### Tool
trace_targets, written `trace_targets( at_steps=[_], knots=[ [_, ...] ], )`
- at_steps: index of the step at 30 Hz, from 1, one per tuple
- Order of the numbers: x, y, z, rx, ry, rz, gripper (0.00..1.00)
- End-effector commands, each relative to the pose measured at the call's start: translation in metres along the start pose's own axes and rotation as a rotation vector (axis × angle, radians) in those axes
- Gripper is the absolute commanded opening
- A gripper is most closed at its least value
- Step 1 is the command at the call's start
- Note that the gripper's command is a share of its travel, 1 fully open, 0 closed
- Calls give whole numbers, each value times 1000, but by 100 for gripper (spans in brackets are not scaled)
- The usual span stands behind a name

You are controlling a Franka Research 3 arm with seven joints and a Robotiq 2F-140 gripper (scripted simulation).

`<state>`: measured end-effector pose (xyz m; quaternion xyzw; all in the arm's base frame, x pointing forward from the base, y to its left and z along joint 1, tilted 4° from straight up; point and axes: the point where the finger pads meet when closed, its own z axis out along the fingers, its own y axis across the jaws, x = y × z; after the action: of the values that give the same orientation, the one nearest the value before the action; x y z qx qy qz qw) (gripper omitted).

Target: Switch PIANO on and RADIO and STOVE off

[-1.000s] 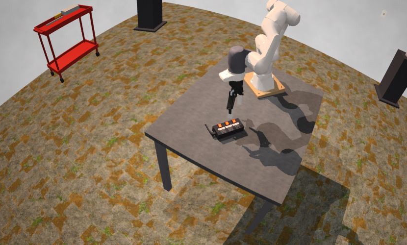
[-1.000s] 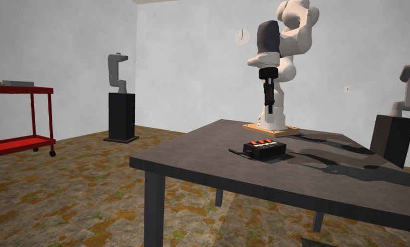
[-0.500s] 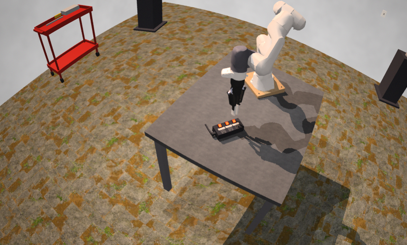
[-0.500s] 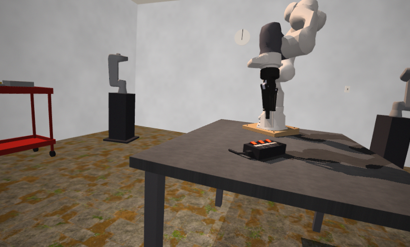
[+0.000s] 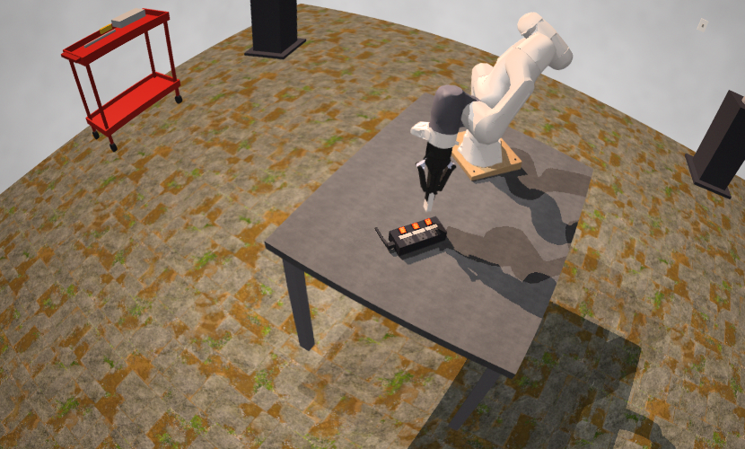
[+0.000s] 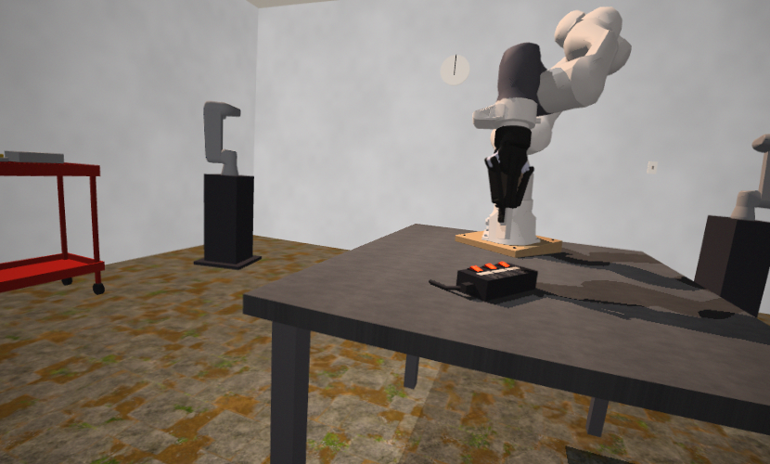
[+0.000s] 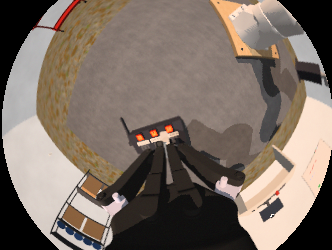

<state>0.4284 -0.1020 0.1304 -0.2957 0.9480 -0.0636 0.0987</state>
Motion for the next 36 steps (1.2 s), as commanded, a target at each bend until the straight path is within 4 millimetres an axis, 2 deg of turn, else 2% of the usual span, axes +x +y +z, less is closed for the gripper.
trace_targets(
  at_steps=[1, 2, 16, 18, 19, 33, 35, 36],
  knots=[
    [-1, 4, 1, -5, 32, 228, 0],
    [-1, 4, 1, 3, 40, 297, 0],
    [0, 4, 5, 37, 89, 655, 0],
    [0, 4, 5, 37, 89, 655, 0],
    [0, 5, 5, 38, 97, 724, 0],
    [2, 6, 22, 22, 148, 1096, 0],
    [2, 6, 22, 22, 148, 1096, 0],
    [2, 7, 23, 17, 159, 1170, 0]
  ],
)
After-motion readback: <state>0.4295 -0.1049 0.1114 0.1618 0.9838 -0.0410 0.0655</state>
